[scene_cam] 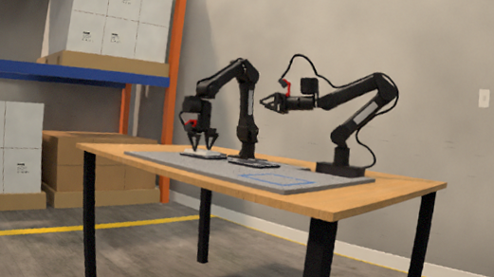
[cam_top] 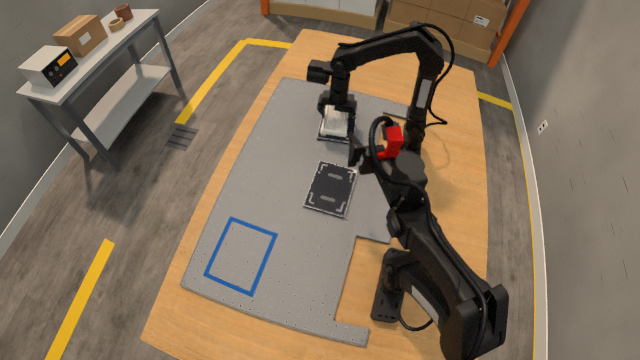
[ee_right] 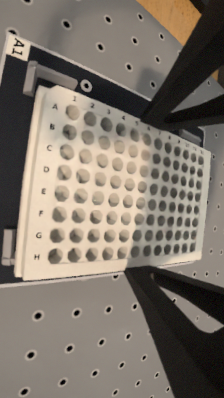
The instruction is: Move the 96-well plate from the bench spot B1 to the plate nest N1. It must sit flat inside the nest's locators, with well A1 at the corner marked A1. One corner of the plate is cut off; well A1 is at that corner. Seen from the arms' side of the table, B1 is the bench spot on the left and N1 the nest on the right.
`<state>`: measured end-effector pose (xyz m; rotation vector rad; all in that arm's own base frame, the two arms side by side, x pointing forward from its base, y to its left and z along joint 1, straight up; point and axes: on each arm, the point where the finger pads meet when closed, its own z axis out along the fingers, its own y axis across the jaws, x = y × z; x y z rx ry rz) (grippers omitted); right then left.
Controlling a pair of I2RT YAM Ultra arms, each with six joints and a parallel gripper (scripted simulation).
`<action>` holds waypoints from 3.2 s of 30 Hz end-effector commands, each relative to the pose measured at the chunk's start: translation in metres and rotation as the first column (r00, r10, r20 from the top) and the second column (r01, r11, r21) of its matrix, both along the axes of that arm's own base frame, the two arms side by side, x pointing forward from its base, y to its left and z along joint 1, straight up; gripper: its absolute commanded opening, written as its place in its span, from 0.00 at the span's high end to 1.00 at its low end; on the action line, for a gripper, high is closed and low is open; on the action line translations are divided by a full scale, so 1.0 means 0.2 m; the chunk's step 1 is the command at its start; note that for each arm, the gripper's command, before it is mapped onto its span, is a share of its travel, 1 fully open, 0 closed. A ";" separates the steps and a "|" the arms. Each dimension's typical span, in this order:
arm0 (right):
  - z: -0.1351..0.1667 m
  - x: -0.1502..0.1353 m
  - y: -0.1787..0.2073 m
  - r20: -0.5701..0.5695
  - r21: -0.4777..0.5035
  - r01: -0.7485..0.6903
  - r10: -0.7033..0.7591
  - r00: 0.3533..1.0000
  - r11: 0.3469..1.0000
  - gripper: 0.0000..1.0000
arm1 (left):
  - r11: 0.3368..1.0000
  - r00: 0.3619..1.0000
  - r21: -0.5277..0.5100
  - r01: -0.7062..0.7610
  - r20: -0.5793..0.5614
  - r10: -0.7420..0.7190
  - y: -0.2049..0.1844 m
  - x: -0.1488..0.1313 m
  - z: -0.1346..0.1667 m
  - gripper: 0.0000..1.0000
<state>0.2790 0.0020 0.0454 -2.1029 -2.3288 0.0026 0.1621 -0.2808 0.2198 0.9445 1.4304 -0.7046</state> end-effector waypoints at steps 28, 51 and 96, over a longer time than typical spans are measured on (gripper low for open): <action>0.06 -0.01 0.00 -0.021 -0.014 -0.004 0.004 1.000 1.000 0.22 | 1.000 1.000 -0.022 0.009 0.013 -0.009 -0.01 -0.01 0.04 0.00; 0.07 -0.05 -0.01 0.005 -0.014 -0.008 0.008 1.000 1.000 0.22 | 1.000 1.000 -0.022 0.009 0.013 -0.009 -0.01 -0.01 0.04 0.00; 0.00 -0.01 0.00 -0.046 -0.016 -0.003 0.003 0.999 1.000 0.22 | 1.000 1.000 -0.022 0.009 0.013 -0.009 -0.01 -0.01 0.04 0.00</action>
